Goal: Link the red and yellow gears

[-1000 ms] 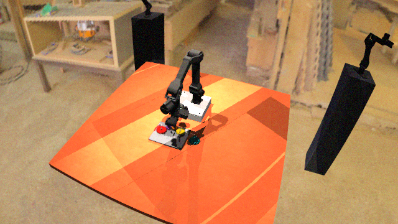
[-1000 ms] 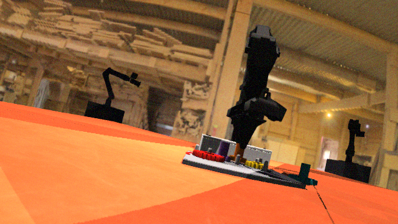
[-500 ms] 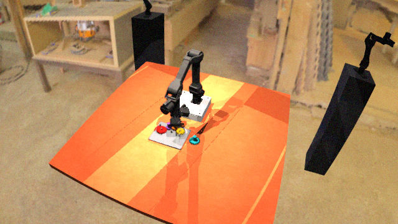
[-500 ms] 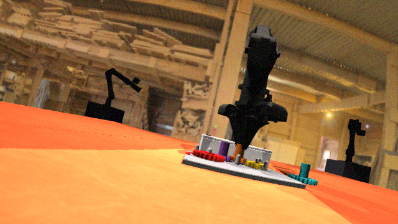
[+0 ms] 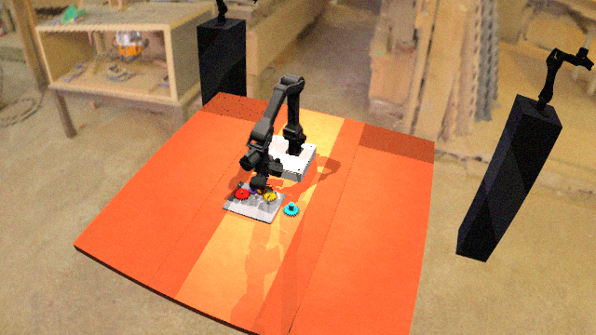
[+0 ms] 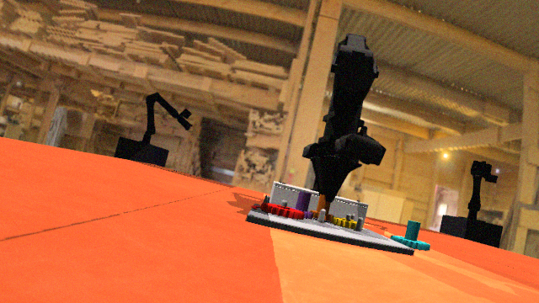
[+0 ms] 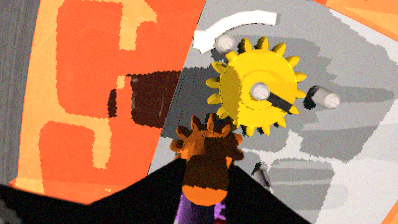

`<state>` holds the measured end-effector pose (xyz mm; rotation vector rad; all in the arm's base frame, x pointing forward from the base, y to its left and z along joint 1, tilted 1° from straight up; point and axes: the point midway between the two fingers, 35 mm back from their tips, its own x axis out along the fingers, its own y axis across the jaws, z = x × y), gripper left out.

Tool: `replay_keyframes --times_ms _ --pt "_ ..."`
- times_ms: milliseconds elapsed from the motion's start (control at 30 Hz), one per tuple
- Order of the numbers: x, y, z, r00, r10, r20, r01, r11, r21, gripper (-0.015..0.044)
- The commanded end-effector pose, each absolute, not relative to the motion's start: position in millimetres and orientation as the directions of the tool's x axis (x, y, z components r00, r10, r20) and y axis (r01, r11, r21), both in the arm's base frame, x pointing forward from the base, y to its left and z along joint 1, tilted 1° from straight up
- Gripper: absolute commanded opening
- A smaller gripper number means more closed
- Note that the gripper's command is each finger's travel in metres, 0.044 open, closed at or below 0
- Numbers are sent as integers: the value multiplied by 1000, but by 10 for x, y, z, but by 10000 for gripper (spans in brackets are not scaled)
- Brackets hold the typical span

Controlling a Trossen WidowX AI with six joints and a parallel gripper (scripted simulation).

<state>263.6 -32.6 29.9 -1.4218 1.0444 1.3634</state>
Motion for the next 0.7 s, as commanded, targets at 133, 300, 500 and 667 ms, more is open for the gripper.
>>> replay_keyframes --times_ms 133,300,500,667 --pt "2644 -311 283 40 3 -999 -997 -67 -40 0" --pt "2630 -311 283 40 3 -999 -999 -28 -40 0" --pt "2630 -325 282 40 3 -999 -992 -118 -40 0" --pt "2639 -327 283 40 3 -999 -969 -244 -39 0"
